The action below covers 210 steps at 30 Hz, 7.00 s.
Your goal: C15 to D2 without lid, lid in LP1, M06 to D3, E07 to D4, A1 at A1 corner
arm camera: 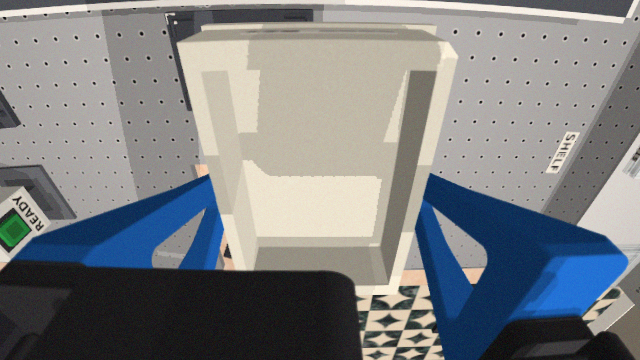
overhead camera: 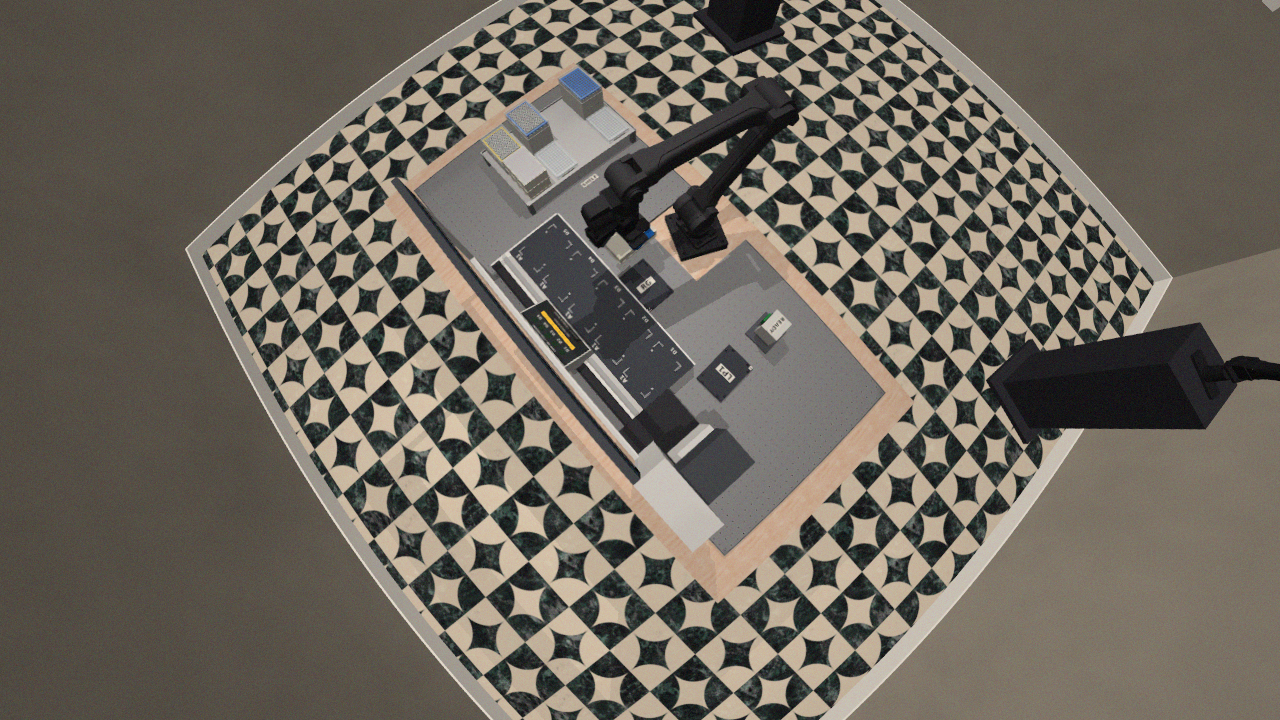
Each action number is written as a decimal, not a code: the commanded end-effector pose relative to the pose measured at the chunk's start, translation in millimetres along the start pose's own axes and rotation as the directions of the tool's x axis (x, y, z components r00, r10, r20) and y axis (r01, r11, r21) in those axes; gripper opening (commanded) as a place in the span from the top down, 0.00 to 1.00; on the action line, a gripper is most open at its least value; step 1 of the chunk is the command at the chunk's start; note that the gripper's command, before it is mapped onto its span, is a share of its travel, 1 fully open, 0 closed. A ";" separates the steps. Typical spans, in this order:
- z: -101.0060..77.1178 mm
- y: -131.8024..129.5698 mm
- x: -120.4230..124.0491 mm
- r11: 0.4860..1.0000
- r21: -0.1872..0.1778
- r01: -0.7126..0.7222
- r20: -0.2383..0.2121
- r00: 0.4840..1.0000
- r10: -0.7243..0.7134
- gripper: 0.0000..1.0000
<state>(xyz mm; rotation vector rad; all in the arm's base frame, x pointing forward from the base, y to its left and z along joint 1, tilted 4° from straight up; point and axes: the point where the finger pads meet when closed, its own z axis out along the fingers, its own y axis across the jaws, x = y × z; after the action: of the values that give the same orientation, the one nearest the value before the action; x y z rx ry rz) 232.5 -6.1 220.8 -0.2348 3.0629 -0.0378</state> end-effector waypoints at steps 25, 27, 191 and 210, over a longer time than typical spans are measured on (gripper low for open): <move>-25.7 40.8 -31.4 0.999 -0.002 -0.032 0.077 0.996 0.033 1.00; -25.6 40.1 -36.2 0.999 -0.002 -0.035 0.077 0.996 0.035 1.00; -12.5 37.0 -177.9 1.000 0.000 -0.016 0.037 0.999 0.016 1.00; -17.6 36.3 -182.8 1.000 0.000 -0.017 0.050 0.999 0.017 1.00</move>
<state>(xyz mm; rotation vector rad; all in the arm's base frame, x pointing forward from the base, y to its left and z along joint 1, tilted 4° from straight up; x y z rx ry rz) 388.7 61.8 232.7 -0.2203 3.0603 -0.0357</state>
